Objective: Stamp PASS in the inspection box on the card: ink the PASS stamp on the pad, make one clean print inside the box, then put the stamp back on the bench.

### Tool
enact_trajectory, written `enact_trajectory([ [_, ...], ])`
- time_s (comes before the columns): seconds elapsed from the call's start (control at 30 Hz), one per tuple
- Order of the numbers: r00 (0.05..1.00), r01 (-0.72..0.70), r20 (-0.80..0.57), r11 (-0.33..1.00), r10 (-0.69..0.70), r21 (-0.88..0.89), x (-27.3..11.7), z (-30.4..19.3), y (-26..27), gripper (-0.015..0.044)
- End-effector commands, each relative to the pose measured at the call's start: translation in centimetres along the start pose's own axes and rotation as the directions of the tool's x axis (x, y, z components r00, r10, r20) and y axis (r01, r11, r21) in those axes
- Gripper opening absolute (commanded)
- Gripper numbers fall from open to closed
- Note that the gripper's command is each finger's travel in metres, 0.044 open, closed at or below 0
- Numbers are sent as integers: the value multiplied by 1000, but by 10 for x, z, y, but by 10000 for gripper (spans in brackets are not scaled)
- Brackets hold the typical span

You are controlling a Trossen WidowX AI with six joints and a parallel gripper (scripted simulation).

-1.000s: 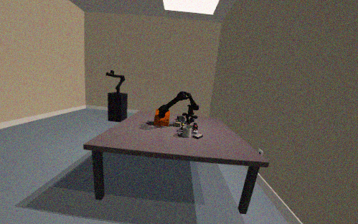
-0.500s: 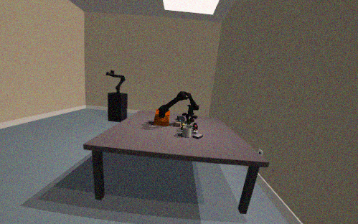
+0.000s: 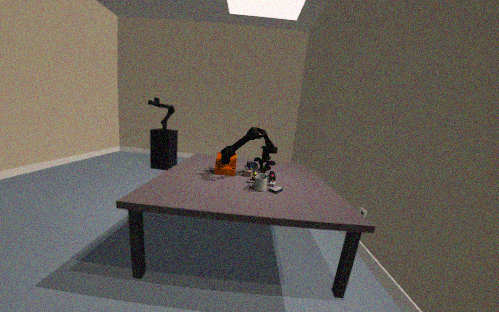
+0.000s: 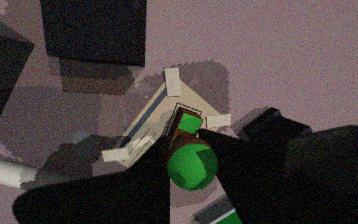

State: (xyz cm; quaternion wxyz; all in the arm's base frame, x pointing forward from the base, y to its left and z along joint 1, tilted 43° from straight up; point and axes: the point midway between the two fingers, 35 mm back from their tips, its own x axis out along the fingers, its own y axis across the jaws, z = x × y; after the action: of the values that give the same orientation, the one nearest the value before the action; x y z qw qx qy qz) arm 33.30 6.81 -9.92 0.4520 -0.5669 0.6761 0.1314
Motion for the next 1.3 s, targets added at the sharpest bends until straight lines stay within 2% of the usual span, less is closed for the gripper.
enact_trajectory([
  [0.0,1000,1,-3,1000,-1,2,3,-1,-1,0],
  [1.27,1000,1,-3,1000,-1,2,-6,0,-1,0],
])
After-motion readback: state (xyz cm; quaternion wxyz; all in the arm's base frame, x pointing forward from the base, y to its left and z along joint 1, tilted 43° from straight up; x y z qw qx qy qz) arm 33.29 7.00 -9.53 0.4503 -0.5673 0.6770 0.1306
